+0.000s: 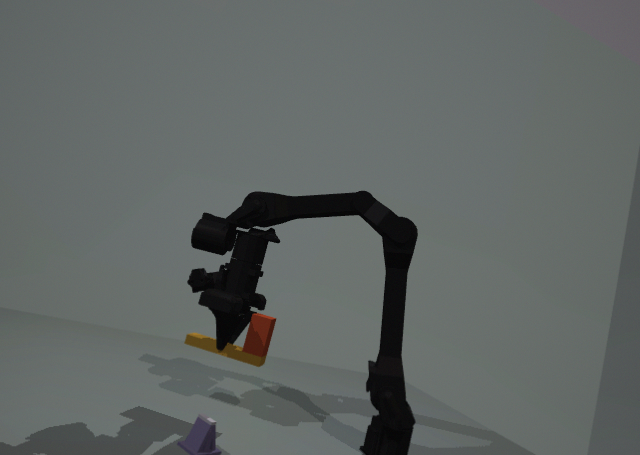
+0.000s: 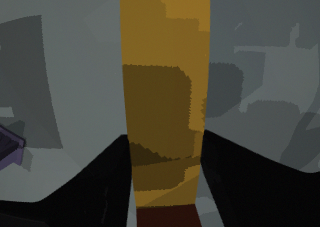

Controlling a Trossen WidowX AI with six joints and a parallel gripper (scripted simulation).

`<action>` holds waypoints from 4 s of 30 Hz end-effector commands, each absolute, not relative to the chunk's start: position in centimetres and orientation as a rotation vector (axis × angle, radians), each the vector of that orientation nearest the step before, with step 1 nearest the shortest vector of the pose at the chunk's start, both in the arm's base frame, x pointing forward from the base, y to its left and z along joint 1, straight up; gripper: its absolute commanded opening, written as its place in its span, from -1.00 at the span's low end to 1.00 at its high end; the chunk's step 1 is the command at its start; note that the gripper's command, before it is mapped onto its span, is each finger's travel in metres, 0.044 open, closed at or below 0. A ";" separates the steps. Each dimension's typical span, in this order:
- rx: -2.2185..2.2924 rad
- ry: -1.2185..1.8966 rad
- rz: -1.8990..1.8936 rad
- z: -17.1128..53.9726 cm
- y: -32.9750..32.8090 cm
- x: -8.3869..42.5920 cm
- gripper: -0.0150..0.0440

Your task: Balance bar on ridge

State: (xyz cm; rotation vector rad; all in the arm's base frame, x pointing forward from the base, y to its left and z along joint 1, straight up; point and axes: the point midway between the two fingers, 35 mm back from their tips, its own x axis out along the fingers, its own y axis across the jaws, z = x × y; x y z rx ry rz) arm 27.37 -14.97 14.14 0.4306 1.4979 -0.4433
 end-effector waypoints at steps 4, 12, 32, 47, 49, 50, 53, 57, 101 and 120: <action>0.298 1.521 -0.308 14.2 -12.7 29.2 -0.49; 0.164 1.535 -0.174 14.3 -10.1 30.7 -0.49; -0.141 1.537 0.133 14.4 -3.1 33.4 -0.49; -0.333 1.515 0.327 14.5 2.6 34.3 -0.49; -0.355 1.511 0.349 14.5 3.3 34.3 -0.49; -0.366 1.509 0.360 14.5 3.7 34.3 -0.49; -0.381 1.506 0.375 14.5 4.4 34.2 -0.49; -0.381 1.506 0.376 14.4 4.5 34.2 -0.49; -0.381 1.506 0.376 10.3 4.7 34.2 -0.49; -0.381 1.506 0.376 10.2 4.7 34.2 -0.49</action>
